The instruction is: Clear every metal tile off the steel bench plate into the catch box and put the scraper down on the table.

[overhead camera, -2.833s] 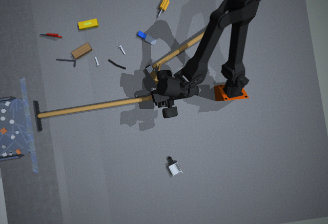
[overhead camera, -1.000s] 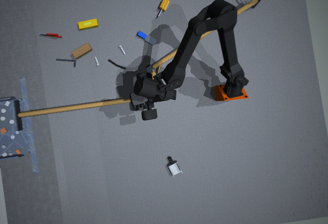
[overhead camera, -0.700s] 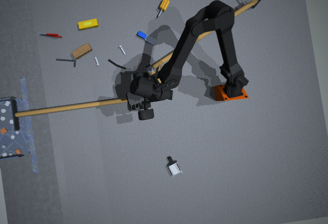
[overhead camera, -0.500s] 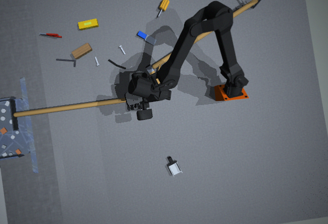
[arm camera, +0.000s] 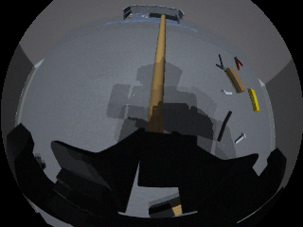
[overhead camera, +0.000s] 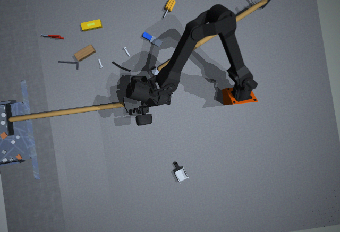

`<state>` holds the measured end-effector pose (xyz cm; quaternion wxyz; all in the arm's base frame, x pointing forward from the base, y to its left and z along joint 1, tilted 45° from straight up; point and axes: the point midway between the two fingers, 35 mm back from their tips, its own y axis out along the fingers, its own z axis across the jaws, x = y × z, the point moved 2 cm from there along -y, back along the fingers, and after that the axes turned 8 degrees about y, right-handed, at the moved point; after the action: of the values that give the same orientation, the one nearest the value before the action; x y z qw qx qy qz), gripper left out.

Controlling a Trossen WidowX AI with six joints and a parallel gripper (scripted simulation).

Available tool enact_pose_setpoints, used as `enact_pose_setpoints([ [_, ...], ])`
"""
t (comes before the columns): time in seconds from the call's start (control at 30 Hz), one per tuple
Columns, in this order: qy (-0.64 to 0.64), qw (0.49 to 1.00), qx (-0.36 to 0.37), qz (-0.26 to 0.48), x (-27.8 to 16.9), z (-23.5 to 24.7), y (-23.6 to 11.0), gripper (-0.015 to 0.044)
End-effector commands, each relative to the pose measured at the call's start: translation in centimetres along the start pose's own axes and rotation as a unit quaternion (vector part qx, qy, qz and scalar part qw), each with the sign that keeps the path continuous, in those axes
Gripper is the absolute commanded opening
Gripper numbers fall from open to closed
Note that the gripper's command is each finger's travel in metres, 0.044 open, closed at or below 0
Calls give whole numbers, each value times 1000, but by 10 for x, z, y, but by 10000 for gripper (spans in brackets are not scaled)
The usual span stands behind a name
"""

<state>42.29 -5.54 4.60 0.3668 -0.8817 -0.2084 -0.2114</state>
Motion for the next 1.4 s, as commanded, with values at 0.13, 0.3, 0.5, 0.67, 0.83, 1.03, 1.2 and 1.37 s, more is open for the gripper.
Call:
enact_pose_setpoints([
  [0.13, 0, 1000, 2, -6, 15, 2, 5, 0],
  [0.3, 0, 1000, 2, -6, 21, 3, 10, 0],
  [0.5, 1, 1000, 2, -7, 29, 4, 15, 0],
  [0.67, 1, 1000, 2, -7, 35, 5, 19, 0],
  [0.83, 1, 1000, 2, -7, 41, 6, 24, 0],
  [1.03, 1, 1000, 1, -7, 48, 7, 30, 0],
  [1.2, 1, 1000, 1, -7, 53, 8, 34, 0],
  [1.37, 1, 1000, 1, -8, 59, 9, 39, 0],
])
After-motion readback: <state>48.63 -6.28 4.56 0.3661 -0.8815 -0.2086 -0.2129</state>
